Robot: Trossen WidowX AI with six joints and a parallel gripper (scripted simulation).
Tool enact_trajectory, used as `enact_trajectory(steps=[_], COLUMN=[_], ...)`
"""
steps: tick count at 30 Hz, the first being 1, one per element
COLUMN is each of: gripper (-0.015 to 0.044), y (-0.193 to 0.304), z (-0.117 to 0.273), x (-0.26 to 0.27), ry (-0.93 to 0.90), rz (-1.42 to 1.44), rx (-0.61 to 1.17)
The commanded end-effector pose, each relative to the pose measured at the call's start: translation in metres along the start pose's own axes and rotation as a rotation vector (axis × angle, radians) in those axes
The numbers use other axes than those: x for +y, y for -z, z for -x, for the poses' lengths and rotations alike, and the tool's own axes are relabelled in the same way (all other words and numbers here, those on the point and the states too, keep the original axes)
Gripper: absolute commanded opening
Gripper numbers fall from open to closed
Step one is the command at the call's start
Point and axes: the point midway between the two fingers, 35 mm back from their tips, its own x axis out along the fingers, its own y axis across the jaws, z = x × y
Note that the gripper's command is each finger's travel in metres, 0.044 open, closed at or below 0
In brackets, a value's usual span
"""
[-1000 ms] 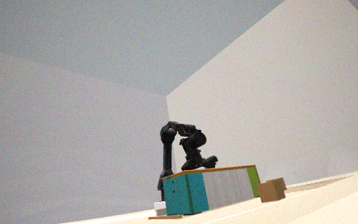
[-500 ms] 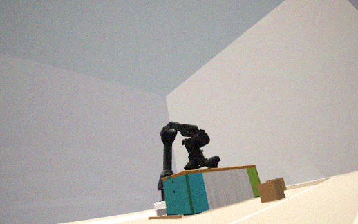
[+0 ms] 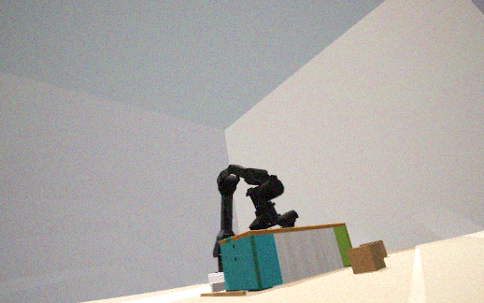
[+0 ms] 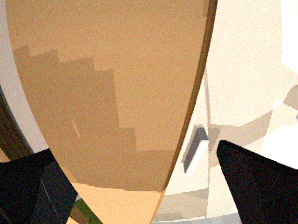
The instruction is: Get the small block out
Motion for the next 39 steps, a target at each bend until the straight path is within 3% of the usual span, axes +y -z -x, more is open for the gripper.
enact_trajectory(steps=[1,39], gripper=[0.0400,0.0400], y=[-0.001,0.040], z=[0.000,-0.014], x=[0.000,0.000], ry=[0.002,0.002], rz=[0.005,0.005], rx=[0.005,0.009])
